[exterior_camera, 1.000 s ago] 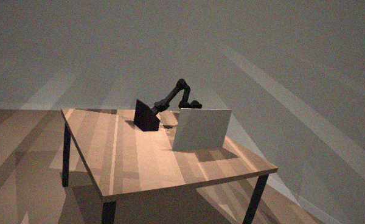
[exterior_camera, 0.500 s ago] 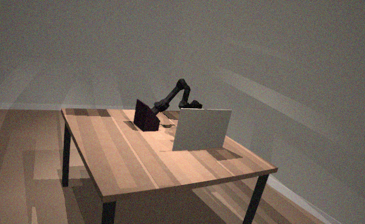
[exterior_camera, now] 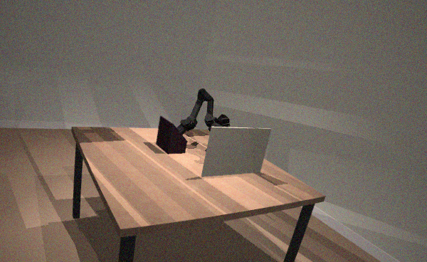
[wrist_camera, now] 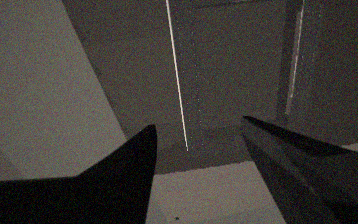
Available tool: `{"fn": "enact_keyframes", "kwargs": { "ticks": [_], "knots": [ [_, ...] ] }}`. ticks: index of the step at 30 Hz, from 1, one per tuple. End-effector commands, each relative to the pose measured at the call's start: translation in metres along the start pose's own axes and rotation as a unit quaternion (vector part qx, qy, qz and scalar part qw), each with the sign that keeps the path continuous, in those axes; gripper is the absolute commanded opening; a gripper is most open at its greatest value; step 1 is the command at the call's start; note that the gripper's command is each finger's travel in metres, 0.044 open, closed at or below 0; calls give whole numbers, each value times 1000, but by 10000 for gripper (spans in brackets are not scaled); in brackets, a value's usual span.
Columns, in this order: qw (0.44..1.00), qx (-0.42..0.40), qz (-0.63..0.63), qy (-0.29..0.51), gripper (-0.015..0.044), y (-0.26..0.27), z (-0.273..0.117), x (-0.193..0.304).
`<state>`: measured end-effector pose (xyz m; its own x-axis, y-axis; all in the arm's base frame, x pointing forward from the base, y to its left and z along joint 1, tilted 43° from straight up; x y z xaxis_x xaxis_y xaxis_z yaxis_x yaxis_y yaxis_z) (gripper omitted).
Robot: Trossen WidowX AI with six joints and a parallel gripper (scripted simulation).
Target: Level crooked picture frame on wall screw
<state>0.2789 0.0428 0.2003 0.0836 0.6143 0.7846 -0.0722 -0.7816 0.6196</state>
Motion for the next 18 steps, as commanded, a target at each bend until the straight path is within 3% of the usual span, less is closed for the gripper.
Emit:
{"fn": "enact_keyframes", "kwargs": {
  "ticks": [1, 6, 18],
  "knots": [
    [999, -1, 41, -4, 260, -3, -29, -8],
    [999, 1, 32, -1, 260, -1, -25, -4],
    [996, 0, 85, -4, 260, 27, -86, -4]
  ]
}}
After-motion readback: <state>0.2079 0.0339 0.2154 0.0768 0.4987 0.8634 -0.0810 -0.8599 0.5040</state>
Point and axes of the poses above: the point midway between the two fingers, 35 mm back from their tips, its own z axis out along the fingers, its own y axis across the jaws, x = y × z, the point moved 5 cm from there along -z, back along the fingers, and after that the axes turned 2 degrees about -z, right-handed, at the moved point
